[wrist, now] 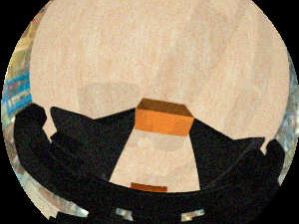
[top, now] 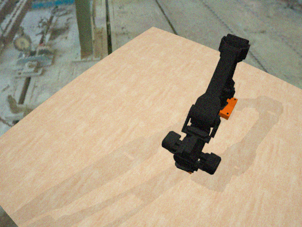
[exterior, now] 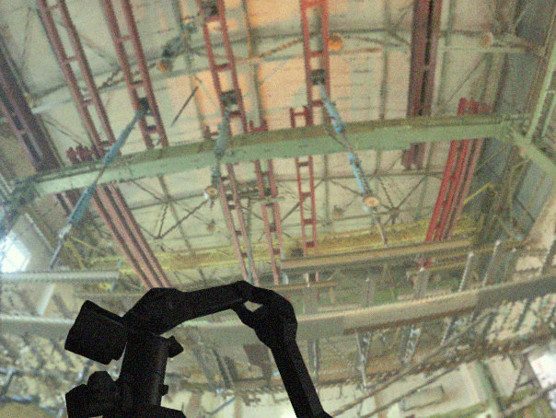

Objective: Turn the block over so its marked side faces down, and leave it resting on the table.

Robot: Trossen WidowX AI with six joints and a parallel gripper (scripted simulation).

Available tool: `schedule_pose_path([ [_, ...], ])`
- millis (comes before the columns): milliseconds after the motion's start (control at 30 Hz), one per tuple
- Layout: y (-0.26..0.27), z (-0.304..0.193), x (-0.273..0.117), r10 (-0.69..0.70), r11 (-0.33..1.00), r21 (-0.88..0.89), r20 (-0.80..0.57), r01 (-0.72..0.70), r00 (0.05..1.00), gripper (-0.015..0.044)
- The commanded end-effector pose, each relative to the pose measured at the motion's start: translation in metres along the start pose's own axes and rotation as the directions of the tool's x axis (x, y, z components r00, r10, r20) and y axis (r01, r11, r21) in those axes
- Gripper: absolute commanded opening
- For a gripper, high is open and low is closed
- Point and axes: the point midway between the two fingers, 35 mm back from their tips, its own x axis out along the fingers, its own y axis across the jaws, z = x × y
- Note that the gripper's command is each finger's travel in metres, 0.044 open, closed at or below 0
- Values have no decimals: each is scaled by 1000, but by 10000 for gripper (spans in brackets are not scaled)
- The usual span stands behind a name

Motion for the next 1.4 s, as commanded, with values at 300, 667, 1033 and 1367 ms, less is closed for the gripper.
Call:
schedule_pose_path([
  [300, 0, -1, -26, 2, 1000, 1, -7, -2, 1000, 0],
  [667, 1, 1, -18, 2, 1000, -2, 148, -1, 989, 0],
  [1033, 1, 1, -13, 1, 1000, -3, 309, -1, 951, 0],
  [1367, 1, -3, -12, 2, 1000, -2, 448, -1, 894, 0],
])
